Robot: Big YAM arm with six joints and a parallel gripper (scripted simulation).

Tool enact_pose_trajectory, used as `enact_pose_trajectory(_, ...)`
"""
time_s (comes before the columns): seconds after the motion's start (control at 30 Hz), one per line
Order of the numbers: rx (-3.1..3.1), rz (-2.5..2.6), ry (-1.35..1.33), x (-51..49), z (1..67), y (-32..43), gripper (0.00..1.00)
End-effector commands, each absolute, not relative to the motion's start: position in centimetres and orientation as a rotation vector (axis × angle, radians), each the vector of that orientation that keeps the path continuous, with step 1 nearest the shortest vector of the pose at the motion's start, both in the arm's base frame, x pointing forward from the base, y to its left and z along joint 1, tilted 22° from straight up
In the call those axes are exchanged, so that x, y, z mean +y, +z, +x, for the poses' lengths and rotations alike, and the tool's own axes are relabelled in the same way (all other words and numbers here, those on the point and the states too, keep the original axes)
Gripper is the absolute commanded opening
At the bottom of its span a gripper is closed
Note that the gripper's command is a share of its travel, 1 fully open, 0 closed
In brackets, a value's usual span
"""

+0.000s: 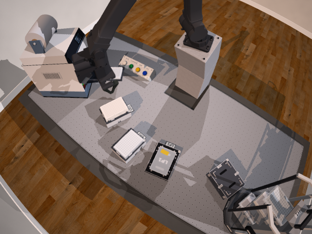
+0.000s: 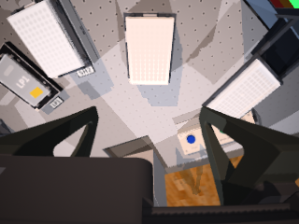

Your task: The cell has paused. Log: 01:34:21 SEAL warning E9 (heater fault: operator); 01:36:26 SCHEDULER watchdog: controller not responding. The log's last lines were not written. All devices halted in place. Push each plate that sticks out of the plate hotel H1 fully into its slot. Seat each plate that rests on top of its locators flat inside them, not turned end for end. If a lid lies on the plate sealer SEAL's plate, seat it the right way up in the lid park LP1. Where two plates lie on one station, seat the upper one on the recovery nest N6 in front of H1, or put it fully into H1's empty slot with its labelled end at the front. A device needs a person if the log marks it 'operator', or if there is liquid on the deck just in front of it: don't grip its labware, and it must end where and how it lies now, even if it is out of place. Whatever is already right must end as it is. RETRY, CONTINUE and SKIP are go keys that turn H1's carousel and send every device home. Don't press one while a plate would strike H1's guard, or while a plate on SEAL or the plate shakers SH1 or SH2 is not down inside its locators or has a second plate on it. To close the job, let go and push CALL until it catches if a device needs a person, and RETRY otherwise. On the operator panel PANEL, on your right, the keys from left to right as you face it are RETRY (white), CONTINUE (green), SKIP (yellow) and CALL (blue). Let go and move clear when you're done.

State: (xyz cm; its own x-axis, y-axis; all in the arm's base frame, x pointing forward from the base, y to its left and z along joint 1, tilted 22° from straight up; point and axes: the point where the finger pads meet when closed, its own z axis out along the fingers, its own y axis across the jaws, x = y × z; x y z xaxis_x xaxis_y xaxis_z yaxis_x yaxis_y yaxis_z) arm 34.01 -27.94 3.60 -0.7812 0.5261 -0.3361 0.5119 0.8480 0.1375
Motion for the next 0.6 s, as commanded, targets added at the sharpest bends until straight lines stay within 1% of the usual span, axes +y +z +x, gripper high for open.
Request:
enact_pose_trajectory(0.0, 2.65, 0.785, 0.052, -28.1, 34.9, 2.5, 1.0)
enact_pose_trajectory(0.57, 2.632, 0.776, 0.039, -29.3, 38.4, -3.8, 1.0)
